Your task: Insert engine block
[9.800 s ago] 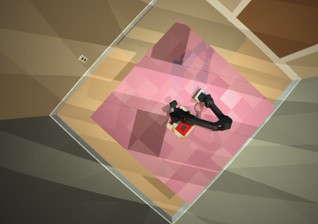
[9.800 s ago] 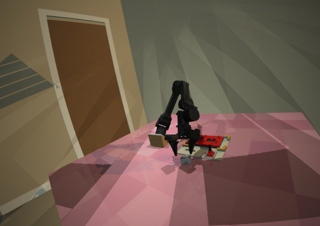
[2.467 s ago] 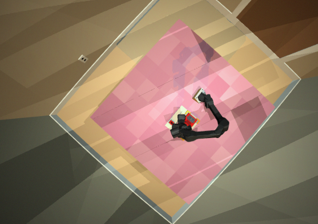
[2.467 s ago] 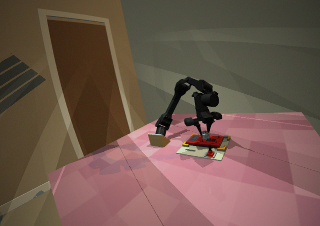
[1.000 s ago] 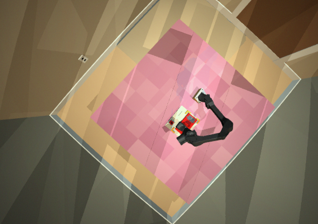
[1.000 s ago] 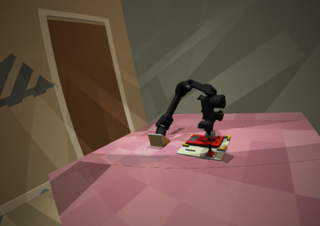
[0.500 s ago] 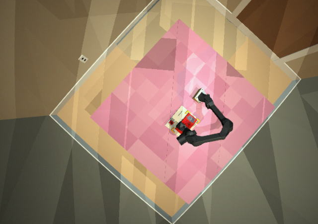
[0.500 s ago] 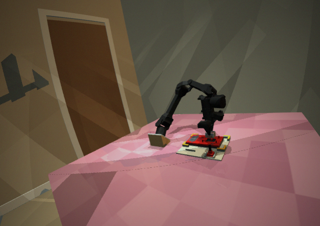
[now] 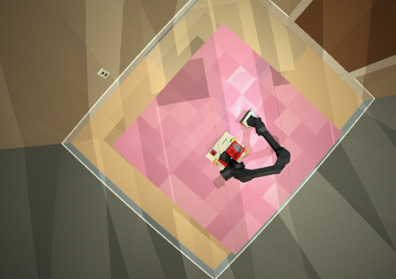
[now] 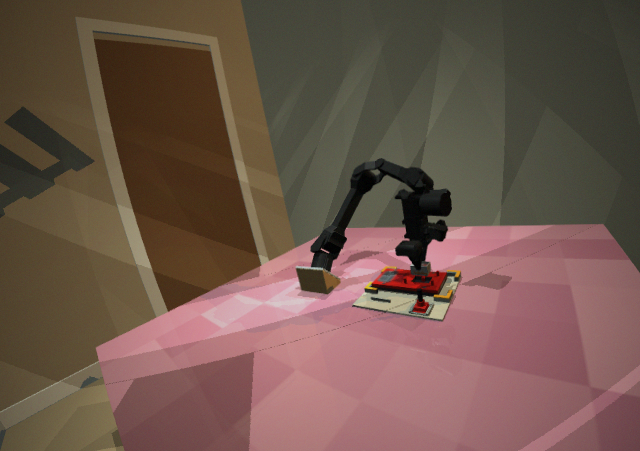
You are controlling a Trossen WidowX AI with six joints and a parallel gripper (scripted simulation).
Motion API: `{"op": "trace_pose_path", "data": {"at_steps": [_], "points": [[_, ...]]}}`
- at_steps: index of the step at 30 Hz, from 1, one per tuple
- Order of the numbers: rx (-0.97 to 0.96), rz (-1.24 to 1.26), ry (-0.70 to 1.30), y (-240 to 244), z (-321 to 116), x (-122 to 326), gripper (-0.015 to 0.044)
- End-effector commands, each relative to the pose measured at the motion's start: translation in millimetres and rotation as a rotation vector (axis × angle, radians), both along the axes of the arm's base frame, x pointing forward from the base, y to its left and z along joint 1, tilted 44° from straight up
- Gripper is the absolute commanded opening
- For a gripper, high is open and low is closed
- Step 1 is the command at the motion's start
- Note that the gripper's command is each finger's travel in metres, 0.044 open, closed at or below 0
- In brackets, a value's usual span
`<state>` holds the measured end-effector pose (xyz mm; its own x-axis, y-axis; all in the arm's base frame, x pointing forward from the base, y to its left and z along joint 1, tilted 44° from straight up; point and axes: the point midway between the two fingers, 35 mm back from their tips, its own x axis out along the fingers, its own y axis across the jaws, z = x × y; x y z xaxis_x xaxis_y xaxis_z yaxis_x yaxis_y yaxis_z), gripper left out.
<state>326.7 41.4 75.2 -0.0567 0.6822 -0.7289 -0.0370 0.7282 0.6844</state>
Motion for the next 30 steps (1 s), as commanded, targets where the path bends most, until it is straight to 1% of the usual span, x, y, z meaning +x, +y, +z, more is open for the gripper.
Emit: {"op": "trace_pose_path", "data": {"at_steps": [1,11,30], "points": [[0.005,0.027,-0.03,1.0,-0.6,0.1,0.0159],[0.002,-0.018,0.013,3.2,-3.0,-0.3,0.0159],[0.002,-0.013,0.008,7.6,-7.5,-0.7,0.0159]]}}
